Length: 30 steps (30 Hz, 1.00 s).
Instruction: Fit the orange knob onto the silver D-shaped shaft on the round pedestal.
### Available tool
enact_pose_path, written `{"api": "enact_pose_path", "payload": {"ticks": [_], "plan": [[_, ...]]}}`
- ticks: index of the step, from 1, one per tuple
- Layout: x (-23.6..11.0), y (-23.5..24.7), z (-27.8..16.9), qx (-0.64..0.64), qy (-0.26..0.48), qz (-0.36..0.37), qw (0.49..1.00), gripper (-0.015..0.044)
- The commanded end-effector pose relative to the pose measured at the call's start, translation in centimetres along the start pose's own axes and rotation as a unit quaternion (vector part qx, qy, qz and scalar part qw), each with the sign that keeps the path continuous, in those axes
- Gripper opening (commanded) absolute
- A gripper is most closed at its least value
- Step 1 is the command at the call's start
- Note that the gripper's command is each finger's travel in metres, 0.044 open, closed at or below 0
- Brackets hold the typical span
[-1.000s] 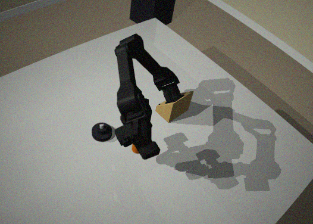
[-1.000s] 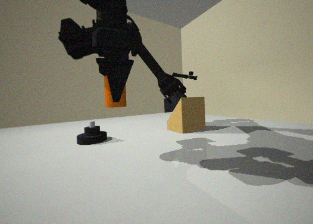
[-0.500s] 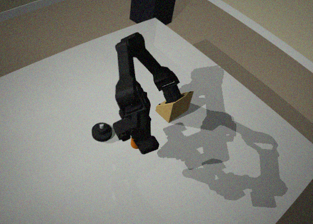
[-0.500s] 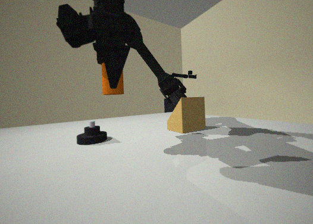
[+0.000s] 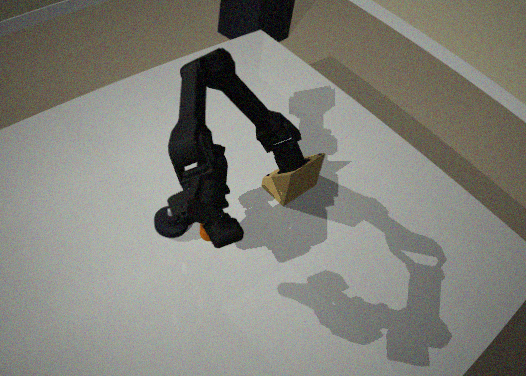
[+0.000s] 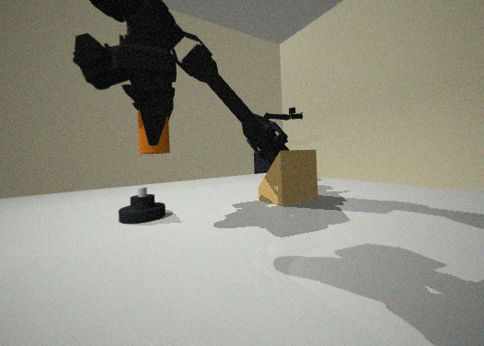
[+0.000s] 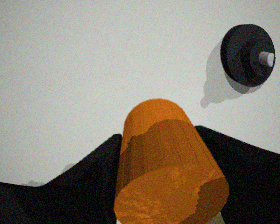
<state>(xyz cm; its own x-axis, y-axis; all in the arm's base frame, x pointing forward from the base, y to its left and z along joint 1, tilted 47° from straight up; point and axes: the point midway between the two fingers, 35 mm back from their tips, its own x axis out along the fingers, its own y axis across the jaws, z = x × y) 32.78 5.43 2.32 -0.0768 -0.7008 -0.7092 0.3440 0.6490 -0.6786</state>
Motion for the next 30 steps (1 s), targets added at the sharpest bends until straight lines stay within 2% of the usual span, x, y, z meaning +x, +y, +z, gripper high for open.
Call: {"api": "enact_pose_path", "payload": {"ticks": [1, 30], "plan": [[0.1, -1.2, 0.6, -0.002, -0.004, 0.002, 1.0, 0.0], [2.5, -10.2, 3.2, -0.001, -0.007, -0.004, 1.0, 0.0]]}}
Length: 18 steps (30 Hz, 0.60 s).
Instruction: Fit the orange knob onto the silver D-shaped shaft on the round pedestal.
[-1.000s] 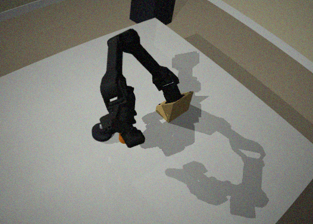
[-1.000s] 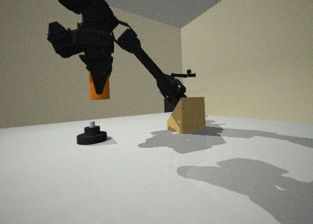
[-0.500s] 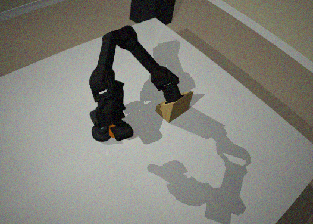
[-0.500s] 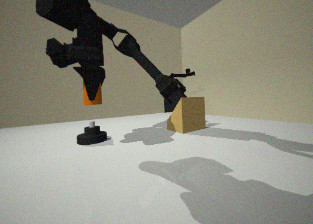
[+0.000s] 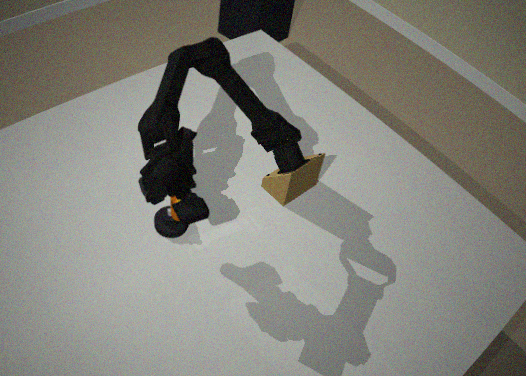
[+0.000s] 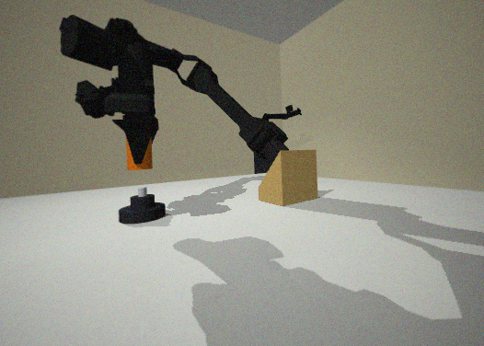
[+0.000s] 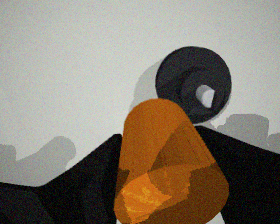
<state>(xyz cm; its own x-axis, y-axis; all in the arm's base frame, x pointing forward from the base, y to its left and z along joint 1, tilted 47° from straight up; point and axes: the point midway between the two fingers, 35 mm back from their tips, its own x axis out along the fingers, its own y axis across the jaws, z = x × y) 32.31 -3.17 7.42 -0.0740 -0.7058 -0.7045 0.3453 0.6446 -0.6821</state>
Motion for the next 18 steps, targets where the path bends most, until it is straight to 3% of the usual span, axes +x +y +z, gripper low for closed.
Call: {"api": "enact_pose_path", "payload": {"ticks": [1, 18], "plan": [[0.2, -1.3, 0.1, -0.001, -0.004, -0.002, 1.0, 0.0], [1.3, -4.9, 0.3, -0.021, -0.004, -0.011, 1.0, 0.0]]}}
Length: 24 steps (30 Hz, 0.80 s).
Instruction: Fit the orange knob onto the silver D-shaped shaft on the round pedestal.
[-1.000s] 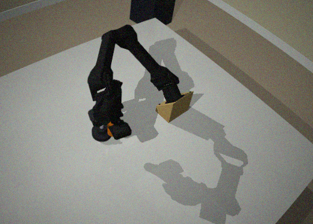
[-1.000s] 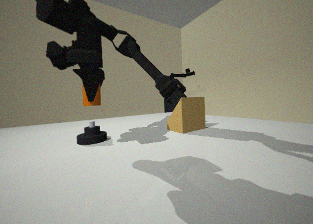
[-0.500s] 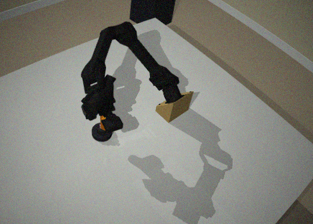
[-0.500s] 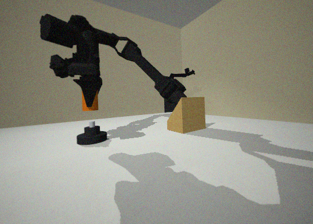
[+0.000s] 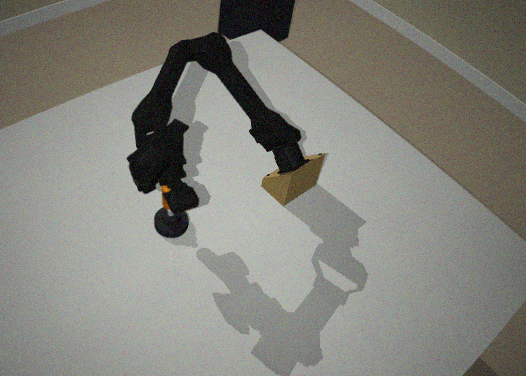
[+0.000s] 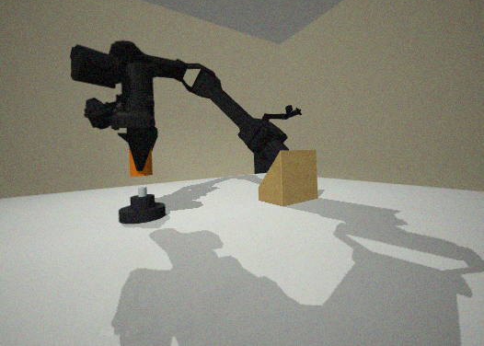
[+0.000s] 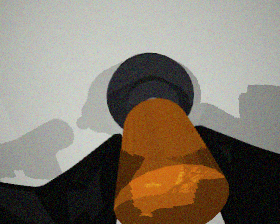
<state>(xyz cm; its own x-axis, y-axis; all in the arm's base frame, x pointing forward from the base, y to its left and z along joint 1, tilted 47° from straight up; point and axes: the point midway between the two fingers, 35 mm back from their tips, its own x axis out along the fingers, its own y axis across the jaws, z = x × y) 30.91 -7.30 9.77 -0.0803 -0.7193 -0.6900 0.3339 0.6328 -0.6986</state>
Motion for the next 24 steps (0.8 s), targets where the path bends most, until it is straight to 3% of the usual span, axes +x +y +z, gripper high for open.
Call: {"api": "enact_pose_path", "payload": {"ticks": [1, 24], "plan": [[-0.1, -0.13, -0.07, -0.025, -0.004, -0.001, 1.0, 0.0], [-0.11, -0.29, 0.1, -0.35, -0.003, -0.002, 0.937, 0.0]]}}
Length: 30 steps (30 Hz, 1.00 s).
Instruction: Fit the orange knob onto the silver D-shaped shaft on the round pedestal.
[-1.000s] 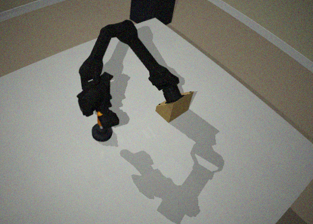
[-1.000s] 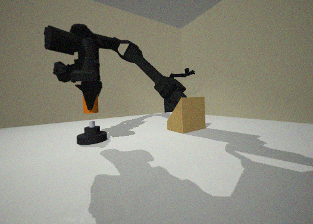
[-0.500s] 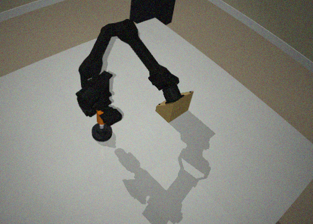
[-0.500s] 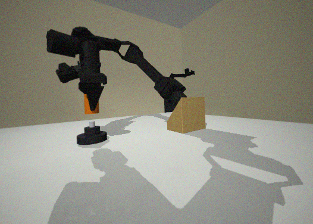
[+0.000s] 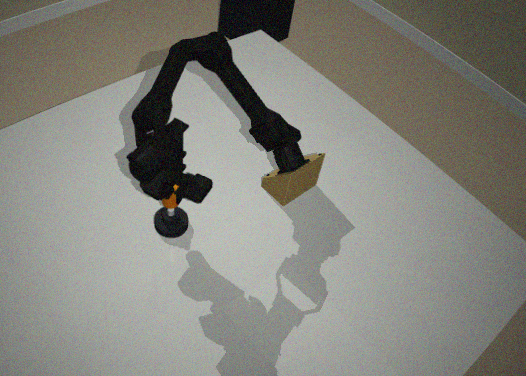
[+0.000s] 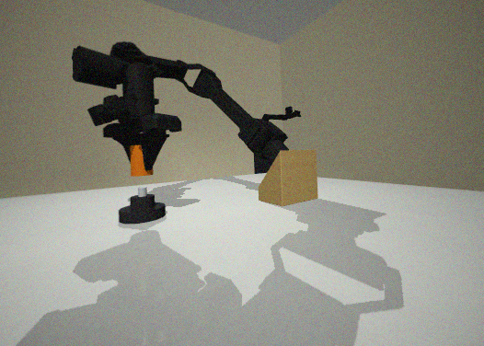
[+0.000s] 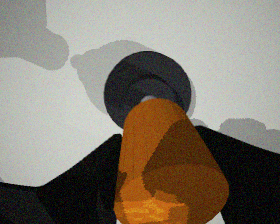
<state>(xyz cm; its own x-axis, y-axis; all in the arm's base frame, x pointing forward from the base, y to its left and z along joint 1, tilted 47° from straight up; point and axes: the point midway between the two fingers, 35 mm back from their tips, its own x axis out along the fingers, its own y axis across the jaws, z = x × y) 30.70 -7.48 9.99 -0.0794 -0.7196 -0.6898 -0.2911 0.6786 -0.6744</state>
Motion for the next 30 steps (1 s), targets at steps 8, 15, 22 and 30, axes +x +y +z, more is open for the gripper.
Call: {"api": "enact_pose_path", "payload": {"ticks": [8, 15, 22, 30], "plan": [[-0.11, 0.12, 0.42, -0.152, -0.002, -0.003, 0.988, 0.0], [-0.11, 0.13, 0.43, -0.246, -0.002, -0.003, 0.969, 0.0], [-0.11, 0.03, 0.31, -0.344, -0.001, -0.003, 0.939, 0.0], [-0.11, -0.08, 0.06, -0.452, -0.001, -0.003, 0.892, 0.0]]}}
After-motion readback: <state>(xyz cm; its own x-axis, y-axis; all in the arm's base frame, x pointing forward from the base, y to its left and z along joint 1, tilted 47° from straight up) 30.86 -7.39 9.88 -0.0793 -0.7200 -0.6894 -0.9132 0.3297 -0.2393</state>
